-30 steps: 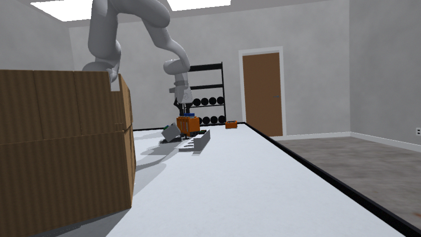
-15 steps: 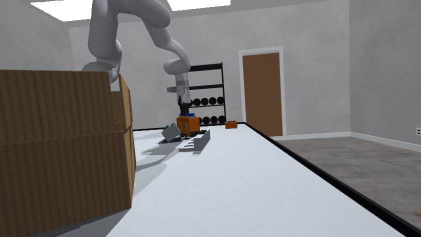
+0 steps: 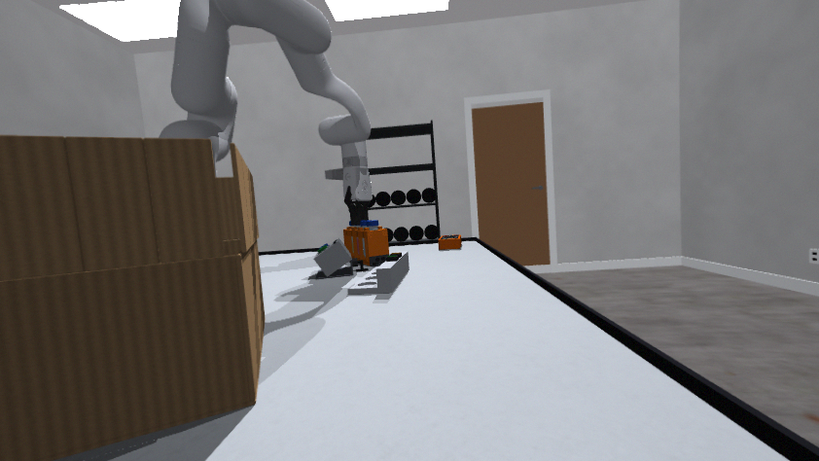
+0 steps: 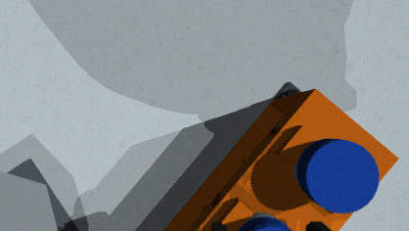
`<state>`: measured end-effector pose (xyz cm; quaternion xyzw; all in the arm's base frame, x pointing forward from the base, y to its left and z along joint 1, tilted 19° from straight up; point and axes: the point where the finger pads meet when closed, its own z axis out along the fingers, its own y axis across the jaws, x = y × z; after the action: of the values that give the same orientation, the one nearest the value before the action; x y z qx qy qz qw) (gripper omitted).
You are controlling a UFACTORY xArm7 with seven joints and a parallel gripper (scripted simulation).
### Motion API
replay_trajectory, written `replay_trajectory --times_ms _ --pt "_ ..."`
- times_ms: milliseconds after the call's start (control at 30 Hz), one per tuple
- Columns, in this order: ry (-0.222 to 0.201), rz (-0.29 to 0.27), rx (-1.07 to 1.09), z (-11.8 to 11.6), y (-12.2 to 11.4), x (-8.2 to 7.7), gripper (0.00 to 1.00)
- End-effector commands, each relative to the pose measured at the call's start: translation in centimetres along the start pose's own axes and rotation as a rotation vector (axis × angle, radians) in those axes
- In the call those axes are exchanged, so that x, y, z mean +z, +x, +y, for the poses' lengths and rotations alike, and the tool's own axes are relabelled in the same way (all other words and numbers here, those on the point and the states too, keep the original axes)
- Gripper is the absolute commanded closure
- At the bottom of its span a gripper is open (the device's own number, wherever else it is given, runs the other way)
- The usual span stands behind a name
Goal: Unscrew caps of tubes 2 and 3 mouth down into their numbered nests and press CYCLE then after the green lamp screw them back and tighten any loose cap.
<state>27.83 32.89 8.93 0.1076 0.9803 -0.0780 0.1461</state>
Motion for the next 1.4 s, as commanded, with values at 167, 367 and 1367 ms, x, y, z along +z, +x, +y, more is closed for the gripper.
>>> replay_trajectory --times_ms 167,367,1367 --pt "-0.006 -0.002 0.542 0.17 -0.04 -0.18 0.54" --pt "-0.006 -0.001 0.886 0.17 -0.04 -0.18 0.54" --pt "-0.007 -0.001 1.492 0.18 -0.04 -0.18 1.00"
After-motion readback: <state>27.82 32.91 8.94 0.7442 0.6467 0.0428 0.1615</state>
